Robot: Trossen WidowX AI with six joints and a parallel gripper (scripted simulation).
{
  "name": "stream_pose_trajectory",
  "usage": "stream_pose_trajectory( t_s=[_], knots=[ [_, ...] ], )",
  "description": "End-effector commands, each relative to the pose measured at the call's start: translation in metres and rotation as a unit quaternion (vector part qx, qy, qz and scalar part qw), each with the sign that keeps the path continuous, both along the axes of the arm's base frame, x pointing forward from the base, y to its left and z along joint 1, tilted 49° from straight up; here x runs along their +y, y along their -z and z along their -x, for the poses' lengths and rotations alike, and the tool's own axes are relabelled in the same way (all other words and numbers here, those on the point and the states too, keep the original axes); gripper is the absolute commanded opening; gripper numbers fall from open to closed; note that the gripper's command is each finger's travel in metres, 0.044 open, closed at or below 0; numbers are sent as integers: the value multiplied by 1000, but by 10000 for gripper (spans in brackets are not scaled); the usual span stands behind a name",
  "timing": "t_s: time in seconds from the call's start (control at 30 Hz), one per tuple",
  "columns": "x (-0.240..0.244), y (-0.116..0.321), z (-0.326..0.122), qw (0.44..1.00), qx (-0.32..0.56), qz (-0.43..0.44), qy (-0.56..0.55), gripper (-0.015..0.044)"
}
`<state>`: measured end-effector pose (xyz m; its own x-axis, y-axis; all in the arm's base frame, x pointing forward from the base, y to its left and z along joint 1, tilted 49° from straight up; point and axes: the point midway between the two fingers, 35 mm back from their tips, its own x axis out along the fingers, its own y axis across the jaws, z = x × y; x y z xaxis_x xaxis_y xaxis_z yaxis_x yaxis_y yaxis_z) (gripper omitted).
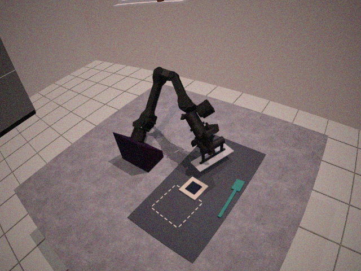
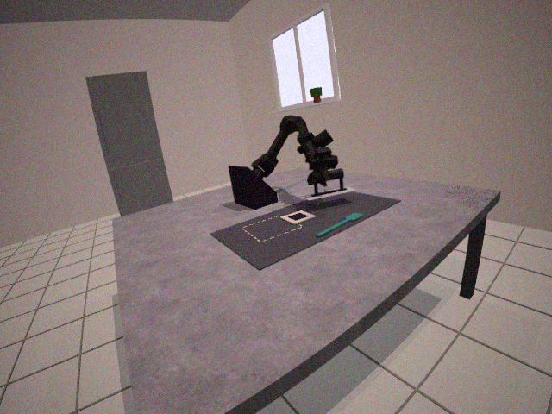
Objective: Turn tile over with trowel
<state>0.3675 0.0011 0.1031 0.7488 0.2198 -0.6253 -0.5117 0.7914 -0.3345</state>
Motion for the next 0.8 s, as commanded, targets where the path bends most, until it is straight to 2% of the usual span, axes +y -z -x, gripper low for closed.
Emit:
stream_pose_trajectory(
  t_s=[0.0,0.13,0.5,0.77],
  knots=[
    [-8,-11,0,1000,-6,1,0,0],
    [-8,-9,-2,1000,-12,-2,-4,0],
    [-17,13,-24,991,-108,-36,-68,0],
    [-16,14,-25,991,-109,-36,-70,0]
  ],
)
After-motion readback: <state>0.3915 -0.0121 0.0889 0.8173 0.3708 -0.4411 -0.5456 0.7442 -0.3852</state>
